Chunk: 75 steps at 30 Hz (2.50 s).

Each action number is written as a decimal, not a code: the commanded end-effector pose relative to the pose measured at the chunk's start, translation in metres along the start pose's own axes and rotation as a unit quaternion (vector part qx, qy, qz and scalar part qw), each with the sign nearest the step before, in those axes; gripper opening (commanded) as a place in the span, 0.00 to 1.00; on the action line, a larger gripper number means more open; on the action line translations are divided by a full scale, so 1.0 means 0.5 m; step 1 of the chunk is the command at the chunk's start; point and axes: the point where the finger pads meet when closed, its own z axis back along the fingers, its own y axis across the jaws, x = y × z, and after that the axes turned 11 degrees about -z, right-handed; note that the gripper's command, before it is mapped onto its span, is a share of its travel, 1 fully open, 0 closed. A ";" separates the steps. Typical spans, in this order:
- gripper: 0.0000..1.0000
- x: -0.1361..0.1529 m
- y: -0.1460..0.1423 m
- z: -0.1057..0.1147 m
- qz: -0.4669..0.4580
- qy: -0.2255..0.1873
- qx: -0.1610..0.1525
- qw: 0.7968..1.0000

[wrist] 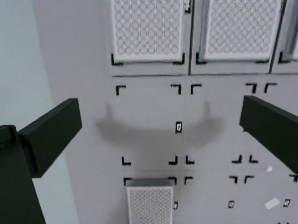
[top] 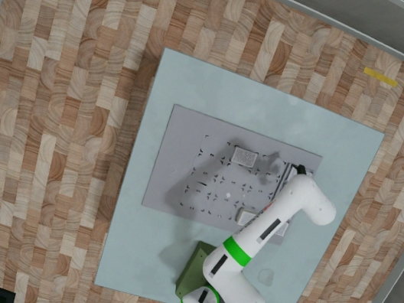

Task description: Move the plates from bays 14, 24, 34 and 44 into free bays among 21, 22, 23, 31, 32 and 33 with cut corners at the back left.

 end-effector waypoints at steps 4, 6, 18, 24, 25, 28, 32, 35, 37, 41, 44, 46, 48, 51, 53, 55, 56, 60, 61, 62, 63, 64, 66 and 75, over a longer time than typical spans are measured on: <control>1.00 0.048 0.008 0.001 0.000 0.001 -0.001 1.000; 1.00 0.064 0.011 0.001 0.000 0.001 -0.001 1.000; 1.00 0.142 0.026 -0.003 0.000 0.001 -0.001 1.000; 1.00 0.182 0.034 -0.005 0.000 0.001 -0.001 1.000; 1.00 0.182 0.034 -0.005 0.000 0.001 -0.001 1.000; 1.00 0.205 0.038 -0.006 0.000 0.001 -0.001 1.000; 1.00 0.237 0.045 -0.008 0.000 0.001 -0.001 1.000; 1.00 0.260 0.049 -0.009 0.000 0.001 -0.001 1.000; 1.00 0.276 0.052 -0.009 0.000 0.001 -0.001 1.000; 1.00 0.299 0.057 -0.010 0.000 0.001 -0.001 1.000; 1.00 0.315 0.060 -0.011 0.000 0.001 -0.001 1.000; 1.00 0.331 0.063 -0.012 0.000 0.001 -0.001 1.000; 1.00 0.347 0.066 -0.013 0.000 0.000 -0.001 1.000; 1.00 0.370 0.070 -0.014 0.000 0.000 -0.001 1.000; 1.00 0.386 0.074 -0.014 0.000 0.000 -0.001 1.000; 1.00 0.386 0.074 -0.014 0.000 0.000 -0.001 1.000; 1.00 0.386 0.074 -0.014 0.000 0.000 -0.001 1.000; 1.00 0.386 0.074 -0.015 0.000 0.000 -0.001 1.000; 1.00 0.386 0.074 -0.015 0.000 0.000 -0.001 1.000; 1.00 0.386 0.074 -0.015 0.000 0.000 -0.001 1.000; 1.00 0.386 0.074 -0.015 0.000 0.000 -0.001 1.000; 1.00 0.386 0.074 -0.015 0.000 0.000 -0.001 1.000; 1.00 0.386 0.074 -0.015 0.000 0.000 -0.001 1.000; 1.00 0.386 0.074 -0.015 0.000 0.000 -0.001 1.000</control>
